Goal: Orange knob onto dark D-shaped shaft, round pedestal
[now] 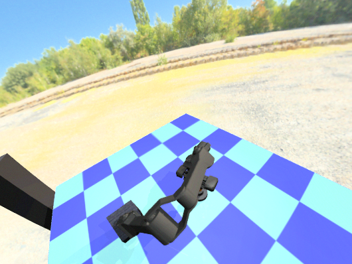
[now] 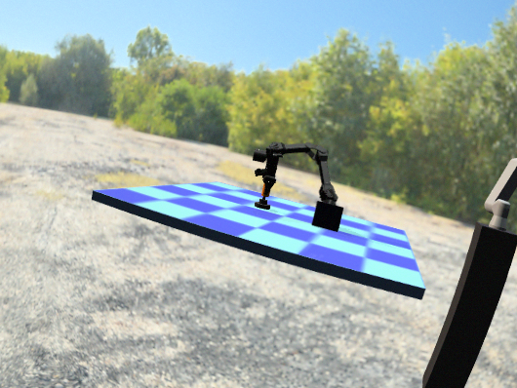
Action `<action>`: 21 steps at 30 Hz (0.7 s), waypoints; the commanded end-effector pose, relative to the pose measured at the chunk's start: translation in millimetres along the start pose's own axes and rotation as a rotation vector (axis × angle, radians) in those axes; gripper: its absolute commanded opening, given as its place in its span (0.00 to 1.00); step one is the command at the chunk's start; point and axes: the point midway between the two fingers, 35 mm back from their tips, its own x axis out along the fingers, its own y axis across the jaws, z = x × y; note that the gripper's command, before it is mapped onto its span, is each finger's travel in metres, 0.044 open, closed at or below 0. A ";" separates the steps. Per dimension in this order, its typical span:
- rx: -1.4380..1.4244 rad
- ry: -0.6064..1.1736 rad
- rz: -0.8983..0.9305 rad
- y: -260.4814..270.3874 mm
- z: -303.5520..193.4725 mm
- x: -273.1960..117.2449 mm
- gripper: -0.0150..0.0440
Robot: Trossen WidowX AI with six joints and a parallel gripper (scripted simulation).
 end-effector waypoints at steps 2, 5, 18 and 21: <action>-0.079 -0.007 0.000 -2.0 0.8 -3.6 0.25; -0.192 -0.007 -0.001 -2.9 1.9 -3.9 0.25; -0.202 -0.007 -0.001 -4.1 6.6 -1.1 0.25; -0.202 -0.007 -0.001 -3.1 6.8 -0.9 0.25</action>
